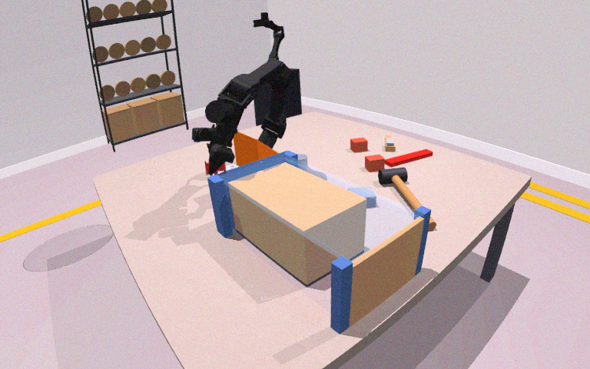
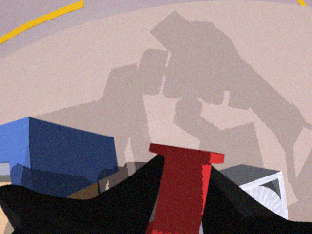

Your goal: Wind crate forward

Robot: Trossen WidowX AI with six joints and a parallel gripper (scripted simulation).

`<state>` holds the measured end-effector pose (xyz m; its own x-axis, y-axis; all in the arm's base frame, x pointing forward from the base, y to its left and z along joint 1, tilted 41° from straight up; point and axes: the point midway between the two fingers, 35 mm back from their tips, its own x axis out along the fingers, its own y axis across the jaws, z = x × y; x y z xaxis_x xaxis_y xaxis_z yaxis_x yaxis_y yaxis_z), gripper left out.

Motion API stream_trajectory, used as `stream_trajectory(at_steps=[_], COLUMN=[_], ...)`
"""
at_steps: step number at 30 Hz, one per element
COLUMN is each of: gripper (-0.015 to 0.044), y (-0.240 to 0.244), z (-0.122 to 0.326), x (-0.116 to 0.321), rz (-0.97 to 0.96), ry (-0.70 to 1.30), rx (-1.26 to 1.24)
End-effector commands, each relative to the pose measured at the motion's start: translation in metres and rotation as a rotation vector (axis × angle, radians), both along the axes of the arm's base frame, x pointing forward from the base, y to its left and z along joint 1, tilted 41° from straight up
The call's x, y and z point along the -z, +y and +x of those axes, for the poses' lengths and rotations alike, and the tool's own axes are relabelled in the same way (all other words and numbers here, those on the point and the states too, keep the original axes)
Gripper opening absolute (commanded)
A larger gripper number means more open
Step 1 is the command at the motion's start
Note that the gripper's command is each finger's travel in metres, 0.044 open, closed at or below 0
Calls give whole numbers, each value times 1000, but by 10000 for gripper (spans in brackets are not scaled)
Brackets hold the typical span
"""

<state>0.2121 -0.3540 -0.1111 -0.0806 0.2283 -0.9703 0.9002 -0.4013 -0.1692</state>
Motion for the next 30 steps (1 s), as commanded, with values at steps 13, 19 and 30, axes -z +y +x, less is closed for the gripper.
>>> stream_trajectory(at_steps=[13, 19, 30], gripper=[0, 0, 0], y=[32, 37, 48], z=[29, 31, 35], x=[-21, -25, -34], rz=[48, 48, 50], ry=[-35, -35, -36], rx=[-23, -23, -23])
